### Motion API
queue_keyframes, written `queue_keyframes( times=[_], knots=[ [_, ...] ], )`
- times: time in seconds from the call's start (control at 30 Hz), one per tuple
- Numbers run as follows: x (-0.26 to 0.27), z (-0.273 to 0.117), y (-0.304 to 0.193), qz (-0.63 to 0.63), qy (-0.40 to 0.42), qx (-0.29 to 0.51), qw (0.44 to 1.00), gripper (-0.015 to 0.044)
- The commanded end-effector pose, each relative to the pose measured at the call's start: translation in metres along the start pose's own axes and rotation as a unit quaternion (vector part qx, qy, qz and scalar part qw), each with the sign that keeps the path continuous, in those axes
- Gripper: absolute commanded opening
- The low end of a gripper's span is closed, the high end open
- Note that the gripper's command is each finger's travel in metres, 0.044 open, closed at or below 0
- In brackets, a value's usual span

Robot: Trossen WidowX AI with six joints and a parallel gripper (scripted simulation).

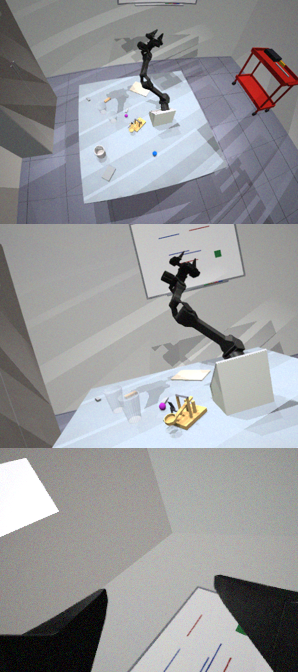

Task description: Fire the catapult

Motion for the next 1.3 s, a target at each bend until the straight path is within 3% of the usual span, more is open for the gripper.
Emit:
queue_keyframes(
  times=[0.0,0.67,1.27],
  knots=[
    [-0.001,0.000,0.000,-0.001,-0.001,0.000,1.000,0.0426],
    [-0.107,0.010,-0.012,-0.048,-0.173,0.068,0.981,0.0440],
    [-0.229,-0.041,-0.047,-0.034,-0.371,0.171,0.912,0.0440]
  ],
)
Point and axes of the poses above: the point midway between the two fingers, 35 mm back from their tips, its own z axis out along the fingers, its own x axis across the jaws, y = z × x, the point moved 2 cm from there along -z, back along the fingers, and after that the axes turned 1 degree about z, right-handed, at the moved point
